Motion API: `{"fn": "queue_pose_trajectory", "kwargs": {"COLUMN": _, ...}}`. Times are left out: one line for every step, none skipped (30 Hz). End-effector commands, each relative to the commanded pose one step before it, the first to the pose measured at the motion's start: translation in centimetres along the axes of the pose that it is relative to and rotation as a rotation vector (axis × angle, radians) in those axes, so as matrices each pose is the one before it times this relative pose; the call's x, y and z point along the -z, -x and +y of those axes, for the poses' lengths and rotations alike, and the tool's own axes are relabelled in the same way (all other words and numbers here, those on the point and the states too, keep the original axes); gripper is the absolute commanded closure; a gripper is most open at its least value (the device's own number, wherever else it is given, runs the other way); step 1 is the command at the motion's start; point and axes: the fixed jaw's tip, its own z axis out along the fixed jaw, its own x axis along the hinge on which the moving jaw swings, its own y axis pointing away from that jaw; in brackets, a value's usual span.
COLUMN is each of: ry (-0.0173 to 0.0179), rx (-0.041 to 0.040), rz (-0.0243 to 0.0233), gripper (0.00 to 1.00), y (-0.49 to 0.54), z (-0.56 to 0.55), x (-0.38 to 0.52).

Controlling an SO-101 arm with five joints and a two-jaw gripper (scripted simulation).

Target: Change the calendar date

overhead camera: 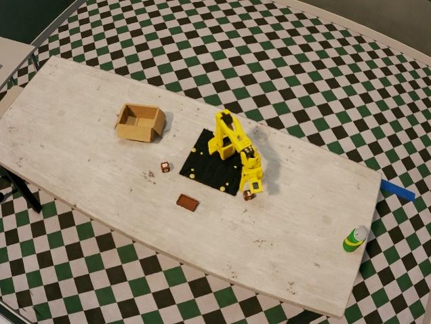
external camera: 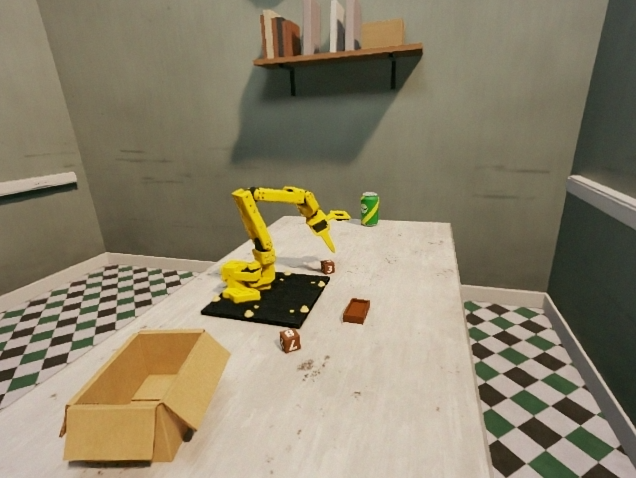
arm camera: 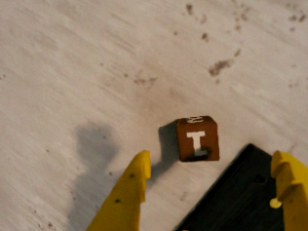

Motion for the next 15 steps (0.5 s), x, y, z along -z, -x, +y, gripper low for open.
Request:
{"fn": "queue_pose_trajectory", "kwargs": {"ry": -0.07213, "rx": 0.05189, "rz": 0.18537, "gripper": 0.65, "y": -0.894, "z": -0.154, "x": -0.7467}}
{"fn": "queue_pose_trajectory", "kwargs": {"ry": -0.00707, "rx": 0.00410, "rz": 0.01628, "gripper": 0.65, "y": -0.084, "z": -0.025, "x": -0.0959}}
{"fn": "queue_pose_trajectory", "kwargs": {"ry": -0.00704, "rx": 0.00420, "rz": 0.01638, "gripper": 0.65, "y": -0.082, "z": -0.023, "x": -0.0968}}
{"fn": "queue_pose_trajectory", "kwargs": {"ry": -0.00702, "rx": 0.00433, "rz": 0.01656, "gripper": 0.65, "y": -0.081, "z": -0.021, "x": -0.0984}}
{"fn": "queue_pose_trajectory", "kwargs": {"ry": -0.00698, "rx": 0.00444, "rz": 0.01669, "gripper": 0.65, "y": -0.079, "z": -0.018, "x": -0.0993}}
{"fn": "queue_pose_trajectory", "kwargs": {"ry": -0.00690, "rx": 0.00451, "rz": 0.01671, "gripper": 0.65, "y": -0.077, "z": -0.015, "x": -0.0992}}
{"fn": "queue_pose_trajectory", "kwargs": {"ry": -0.00677, "rx": 0.00454, "rz": 0.01662, "gripper": 0.65, "y": -0.073, "z": -0.011, "x": -0.0980}}
{"fn": "queue_pose_trajectory", "kwargs": {"ry": -0.00661, "rx": 0.00454, "rz": 0.01643, "gripper": 0.65, "y": -0.069, "z": -0.008, "x": -0.0960}}
{"fn": "queue_pose_trajectory", "kwargs": {"ry": -0.00644, "rx": 0.00452, "rz": 0.01619, "gripper": 0.65, "y": -0.064, "z": -0.005, "x": -0.0934}}
{"fn": "queue_pose_trajectory", "kwargs": {"ry": -0.00626, "rx": 0.00450, "rz": 0.01592, "gripper": 0.65, "y": -0.059, "z": -0.002, "x": -0.0904}}
{"fn": "queue_pose_trajectory", "kwargs": {"ry": -0.00608, "rx": 0.00446, "rz": 0.01562, "gripper": 0.65, "y": -0.055, "z": 0.001, "x": -0.0871}}
{"fn": "queue_pose_trajectory", "kwargs": {"ry": -0.00589, "rx": 0.00441, "rz": 0.01532, "gripper": 0.65, "y": -0.050, "z": 0.004, "x": -0.0835}}
{"fn": "queue_pose_trajectory", "kwargs": {"ry": -0.00572, "rx": 0.00436, "rz": 0.01501, "gripper": 0.65, "y": -0.045, "z": 0.007, "x": -0.0797}}
{"fn": "queue_pose_trajectory", "kwargs": {"ry": -0.00554, "rx": 0.00431, "rz": 0.01470, "gripper": 0.65, "y": -0.041, "z": 0.009, "x": -0.0756}}
{"fn": "queue_pose_trajectory", "kwargs": {"ry": -0.00537, "rx": 0.00425, "rz": 0.01439, "gripper": 0.65, "y": -0.036, "z": 0.012, "x": -0.0713}}
